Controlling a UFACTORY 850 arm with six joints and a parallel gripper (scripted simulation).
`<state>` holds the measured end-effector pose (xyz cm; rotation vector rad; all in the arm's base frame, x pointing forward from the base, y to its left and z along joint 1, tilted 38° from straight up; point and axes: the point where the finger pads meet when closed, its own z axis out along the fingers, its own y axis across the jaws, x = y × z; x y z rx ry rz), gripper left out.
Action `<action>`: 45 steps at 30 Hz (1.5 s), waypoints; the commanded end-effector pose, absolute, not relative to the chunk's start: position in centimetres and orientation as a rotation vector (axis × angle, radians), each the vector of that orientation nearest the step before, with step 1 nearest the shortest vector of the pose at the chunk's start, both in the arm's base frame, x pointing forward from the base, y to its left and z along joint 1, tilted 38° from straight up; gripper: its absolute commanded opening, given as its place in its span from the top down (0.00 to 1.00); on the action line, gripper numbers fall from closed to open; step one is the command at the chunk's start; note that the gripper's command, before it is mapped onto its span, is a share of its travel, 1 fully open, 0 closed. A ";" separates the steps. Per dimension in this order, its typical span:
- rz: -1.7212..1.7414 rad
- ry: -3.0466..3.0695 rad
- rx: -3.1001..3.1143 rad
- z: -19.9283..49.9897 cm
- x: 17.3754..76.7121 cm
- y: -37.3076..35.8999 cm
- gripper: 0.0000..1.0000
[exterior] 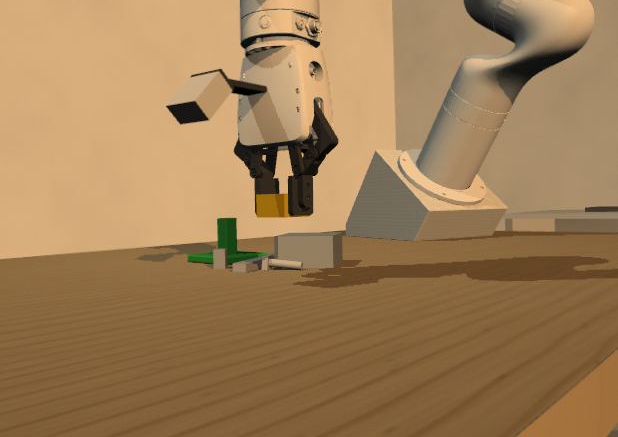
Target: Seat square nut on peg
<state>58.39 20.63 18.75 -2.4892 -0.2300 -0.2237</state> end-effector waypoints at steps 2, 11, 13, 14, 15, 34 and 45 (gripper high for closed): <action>-0.224 -0.230 -2.490 19.2 58.3 20.0 1.00; -0.217 -0.221 -2.498 13.7 57.2 12.9 1.00; -0.215 -0.216 -2.497 11.0 56.1 9.4 1.00; -0.214 -0.213 -2.495 10.4 55.7 8.7 1.00; -0.214 -0.211 -2.494 9.8 55.3 7.9 1.00; -0.215 -0.205 -2.488 6.4 53.4 3.7 1.00; -0.214 -0.205 -2.489 5.4 53.7 4.2 1.00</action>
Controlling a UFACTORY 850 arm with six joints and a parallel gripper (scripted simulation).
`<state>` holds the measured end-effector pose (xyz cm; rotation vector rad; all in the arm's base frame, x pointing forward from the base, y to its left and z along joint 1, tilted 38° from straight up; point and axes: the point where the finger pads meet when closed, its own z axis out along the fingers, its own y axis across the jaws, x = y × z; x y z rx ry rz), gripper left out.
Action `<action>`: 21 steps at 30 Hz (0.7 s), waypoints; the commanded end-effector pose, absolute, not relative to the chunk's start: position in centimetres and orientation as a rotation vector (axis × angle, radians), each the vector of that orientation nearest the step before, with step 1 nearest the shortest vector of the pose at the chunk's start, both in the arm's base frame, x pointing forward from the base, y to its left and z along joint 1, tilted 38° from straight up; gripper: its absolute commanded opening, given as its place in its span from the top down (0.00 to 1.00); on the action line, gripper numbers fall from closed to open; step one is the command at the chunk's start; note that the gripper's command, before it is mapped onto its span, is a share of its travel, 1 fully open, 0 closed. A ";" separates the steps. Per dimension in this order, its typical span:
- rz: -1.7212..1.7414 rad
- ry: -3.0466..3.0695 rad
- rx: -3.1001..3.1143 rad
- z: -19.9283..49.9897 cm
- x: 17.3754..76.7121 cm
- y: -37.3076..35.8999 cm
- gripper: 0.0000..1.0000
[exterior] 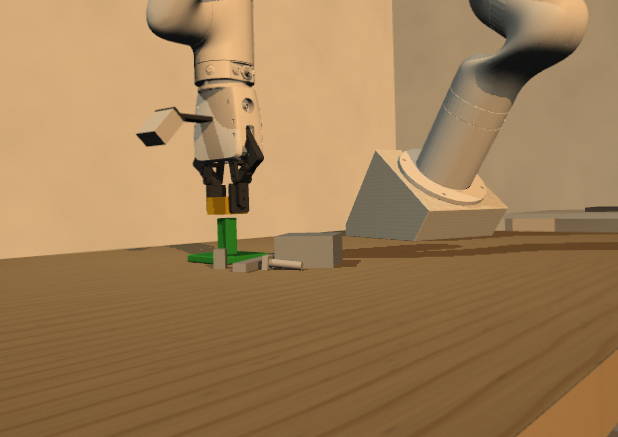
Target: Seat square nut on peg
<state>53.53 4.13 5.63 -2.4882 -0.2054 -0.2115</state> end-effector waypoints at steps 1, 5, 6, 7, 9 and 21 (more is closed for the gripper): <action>-0.214 -0.205 -2.489 5.4 53.7 4.2 1.00; -0.214 -0.205 -2.489 5.4 53.7 4.2 1.00; -0.214 -0.205 -2.489 5.4 53.7 4.2 1.00; -0.214 -0.205 -2.489 5.4 53.7 4.2 1.00; -0.214 -0.205 -2.489 5.4 53.7 4.2 1.00; -0.214 -0.205 -2.489 4.8 53.8 4.7 1.00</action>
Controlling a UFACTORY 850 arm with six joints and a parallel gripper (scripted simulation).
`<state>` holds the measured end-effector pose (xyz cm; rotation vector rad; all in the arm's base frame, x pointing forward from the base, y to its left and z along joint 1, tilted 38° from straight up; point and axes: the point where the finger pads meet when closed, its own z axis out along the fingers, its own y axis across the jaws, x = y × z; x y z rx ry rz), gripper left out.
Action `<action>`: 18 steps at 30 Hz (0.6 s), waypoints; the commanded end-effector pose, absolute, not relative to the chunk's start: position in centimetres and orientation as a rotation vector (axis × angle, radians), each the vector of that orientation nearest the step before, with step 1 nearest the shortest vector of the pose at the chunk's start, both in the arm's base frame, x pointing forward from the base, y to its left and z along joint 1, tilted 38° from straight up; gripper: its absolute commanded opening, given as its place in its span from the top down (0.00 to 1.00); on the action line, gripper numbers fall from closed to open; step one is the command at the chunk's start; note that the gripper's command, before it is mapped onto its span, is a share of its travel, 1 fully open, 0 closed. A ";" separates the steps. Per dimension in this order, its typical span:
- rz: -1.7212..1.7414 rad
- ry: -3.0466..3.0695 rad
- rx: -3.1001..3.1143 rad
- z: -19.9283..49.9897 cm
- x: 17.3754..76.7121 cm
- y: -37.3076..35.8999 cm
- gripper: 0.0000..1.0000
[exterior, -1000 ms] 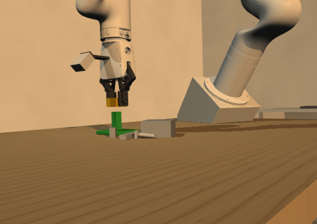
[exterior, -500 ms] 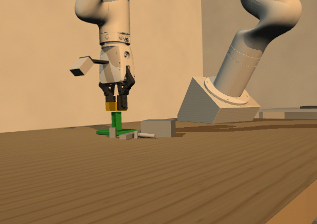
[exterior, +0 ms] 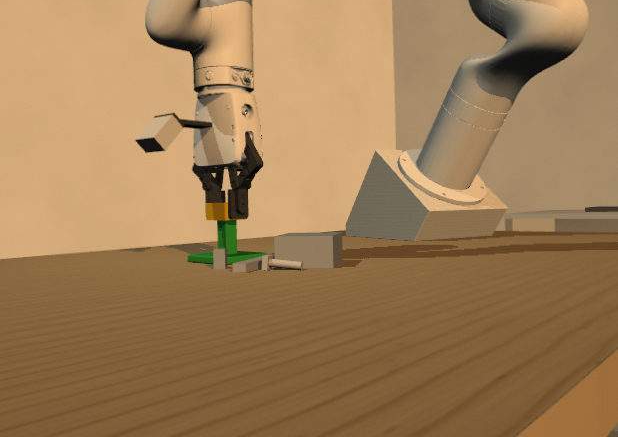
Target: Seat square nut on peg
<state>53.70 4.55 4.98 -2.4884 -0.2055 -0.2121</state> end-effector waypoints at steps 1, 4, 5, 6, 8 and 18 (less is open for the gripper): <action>-0.214 -0.205 -2.489 4.8 53.8 4.7 1.00; -0.214 -0.205 -2.489 4.8 53.8 4.7 1.00; -0.214 -0.205 -2.489 4.8 53.8 4.7 1.00; -0.214 -0.205 -2.489 4.8 53.8 4.7 1.00; -0.214 -0.205 -2.489 4.8 53.8 4.7 1.00; -0.214 -0.205 -2.489 4.6 53.8 4.9 1.00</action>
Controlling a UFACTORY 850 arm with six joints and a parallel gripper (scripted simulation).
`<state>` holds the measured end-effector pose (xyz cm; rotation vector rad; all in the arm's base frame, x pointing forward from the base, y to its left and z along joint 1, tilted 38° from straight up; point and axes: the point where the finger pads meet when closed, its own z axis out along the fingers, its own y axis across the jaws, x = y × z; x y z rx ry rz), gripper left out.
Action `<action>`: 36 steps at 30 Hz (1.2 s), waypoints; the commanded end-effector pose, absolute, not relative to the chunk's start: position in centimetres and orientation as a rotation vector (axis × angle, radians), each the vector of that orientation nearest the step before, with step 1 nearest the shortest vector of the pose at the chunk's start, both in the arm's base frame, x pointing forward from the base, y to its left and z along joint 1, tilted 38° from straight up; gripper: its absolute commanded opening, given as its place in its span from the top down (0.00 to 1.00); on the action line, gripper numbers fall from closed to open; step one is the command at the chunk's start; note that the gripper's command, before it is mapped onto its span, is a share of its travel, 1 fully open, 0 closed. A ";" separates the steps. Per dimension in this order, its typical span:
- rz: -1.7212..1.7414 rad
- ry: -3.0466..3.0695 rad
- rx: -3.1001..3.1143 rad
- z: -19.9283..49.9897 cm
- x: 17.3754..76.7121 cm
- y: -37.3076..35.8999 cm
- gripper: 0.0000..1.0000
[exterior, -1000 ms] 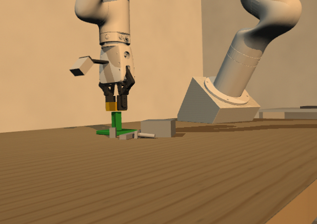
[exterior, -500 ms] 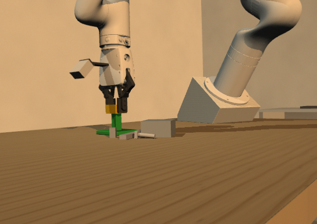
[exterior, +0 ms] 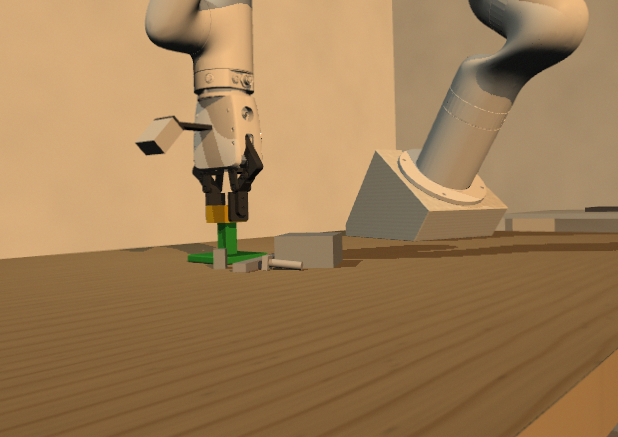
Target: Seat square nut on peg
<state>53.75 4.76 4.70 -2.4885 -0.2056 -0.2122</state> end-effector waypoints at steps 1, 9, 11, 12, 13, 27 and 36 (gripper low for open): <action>-0.214 -0.205 -2.489 4.4 53.9 5.0 1.00; -0.211 -0.205 -2.492 1.9 54.1 6.8 1.00; -0.211 -0.205 -2.492 1.6 54.1 7.0 1.00; -0.211 -0.205 -2.492 1.6 54.1 7.0 1.00; -0.211 -0.205 -2.493 1.5 54.1 7.1 1.00; -0.210 -0.205 -2.493 1.2 54.1 7.3 1.00; -0.210 -0.205 -2.493 1.2 54.1 7.3 1.00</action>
